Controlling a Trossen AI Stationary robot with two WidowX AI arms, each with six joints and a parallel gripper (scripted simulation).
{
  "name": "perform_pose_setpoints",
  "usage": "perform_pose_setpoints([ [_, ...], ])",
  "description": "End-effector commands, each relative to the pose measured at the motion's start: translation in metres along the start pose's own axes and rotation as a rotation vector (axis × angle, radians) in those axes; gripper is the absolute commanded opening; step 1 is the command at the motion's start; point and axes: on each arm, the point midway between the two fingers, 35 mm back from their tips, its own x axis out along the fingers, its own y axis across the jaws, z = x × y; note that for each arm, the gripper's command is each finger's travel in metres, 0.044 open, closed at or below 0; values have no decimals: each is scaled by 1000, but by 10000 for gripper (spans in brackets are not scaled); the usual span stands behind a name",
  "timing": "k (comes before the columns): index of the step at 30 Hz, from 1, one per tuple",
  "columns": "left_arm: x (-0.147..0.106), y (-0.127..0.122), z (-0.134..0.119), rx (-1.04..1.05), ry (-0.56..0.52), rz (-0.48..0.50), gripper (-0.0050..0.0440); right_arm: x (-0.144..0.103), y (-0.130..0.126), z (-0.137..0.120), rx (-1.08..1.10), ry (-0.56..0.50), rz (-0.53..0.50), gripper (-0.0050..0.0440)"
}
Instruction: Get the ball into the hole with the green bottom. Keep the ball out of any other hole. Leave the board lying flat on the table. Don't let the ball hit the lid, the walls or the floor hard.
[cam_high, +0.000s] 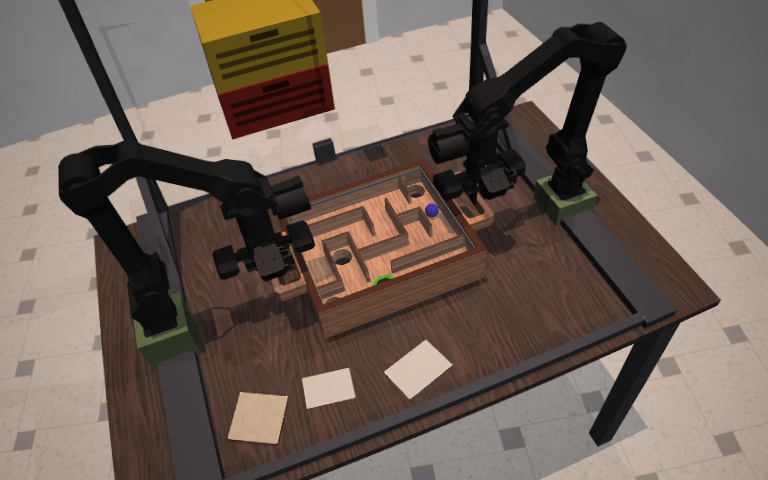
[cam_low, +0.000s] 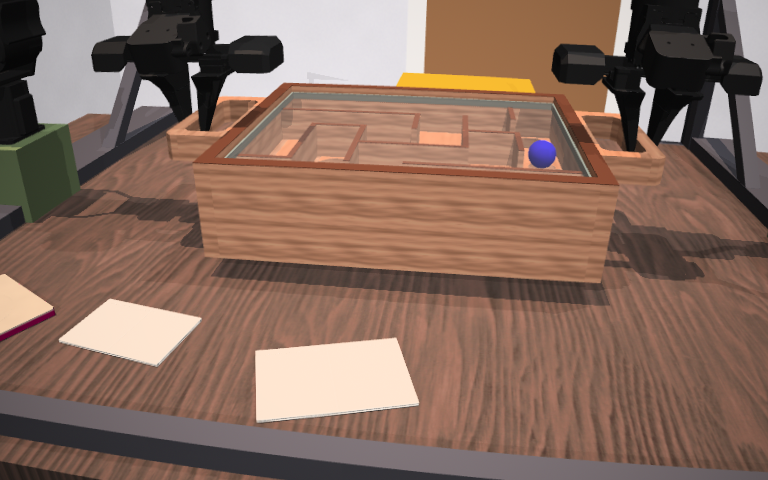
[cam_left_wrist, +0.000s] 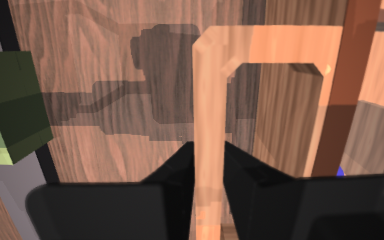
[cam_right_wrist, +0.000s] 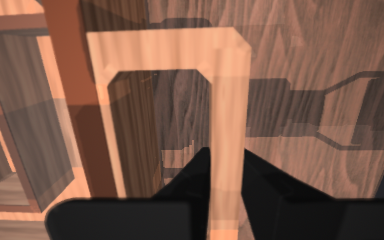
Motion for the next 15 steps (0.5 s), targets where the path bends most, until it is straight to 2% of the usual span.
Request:
perform_pose_setpoints([
  [1,-13,-4,2,4,44,-27,-50,-8,6,1,-3,37,47,-50],
  [5,-15,-6,0,3,26,-46,-50,-13,9,0,-3,20,52,-50],
  [7,-20,-10,-2,-2,-20,8,-50,1,0,-2,1,-20,71,-50],
  [8,-8,-1,-2,-2,-17,-38,-50,-14,8,-2,1,-20,39,-50],
  [15,6,5,-2,-1,-21,-81,-50,-25,13,-3,1,-22,-16,-50],
])
